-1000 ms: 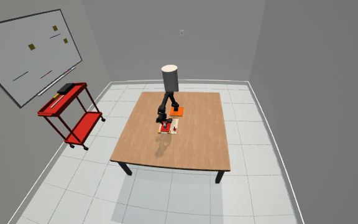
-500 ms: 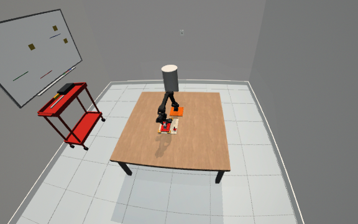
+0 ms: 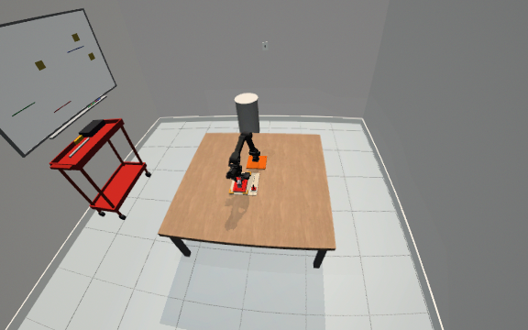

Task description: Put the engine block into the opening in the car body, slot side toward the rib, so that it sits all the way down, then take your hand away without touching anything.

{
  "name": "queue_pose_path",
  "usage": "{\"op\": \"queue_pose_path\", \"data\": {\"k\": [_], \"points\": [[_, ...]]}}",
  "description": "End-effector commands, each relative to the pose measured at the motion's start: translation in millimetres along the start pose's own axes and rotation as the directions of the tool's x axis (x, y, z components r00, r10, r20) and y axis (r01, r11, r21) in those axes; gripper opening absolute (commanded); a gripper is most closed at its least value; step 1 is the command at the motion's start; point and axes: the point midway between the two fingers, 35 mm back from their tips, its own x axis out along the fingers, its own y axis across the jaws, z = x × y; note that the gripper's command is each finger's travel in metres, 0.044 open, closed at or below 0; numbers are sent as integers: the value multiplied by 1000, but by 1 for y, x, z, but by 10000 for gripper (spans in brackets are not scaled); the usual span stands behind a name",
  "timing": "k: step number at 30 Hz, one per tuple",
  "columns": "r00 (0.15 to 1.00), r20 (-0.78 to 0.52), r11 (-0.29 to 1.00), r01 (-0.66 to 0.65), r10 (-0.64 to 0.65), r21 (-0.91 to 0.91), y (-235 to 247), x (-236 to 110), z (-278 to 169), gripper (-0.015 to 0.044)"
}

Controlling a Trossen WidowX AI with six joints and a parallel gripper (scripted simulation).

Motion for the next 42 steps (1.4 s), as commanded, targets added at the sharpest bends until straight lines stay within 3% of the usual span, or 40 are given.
{"op": "queue_pose_path", "data": {"k": [1, 42], "points": [[1000, 2, 1000, -2, 2, 5, 0, 1, 0, 159], [1000, 2, 1000, -2, 2, 12, 0, 3, 0, 159]]}}
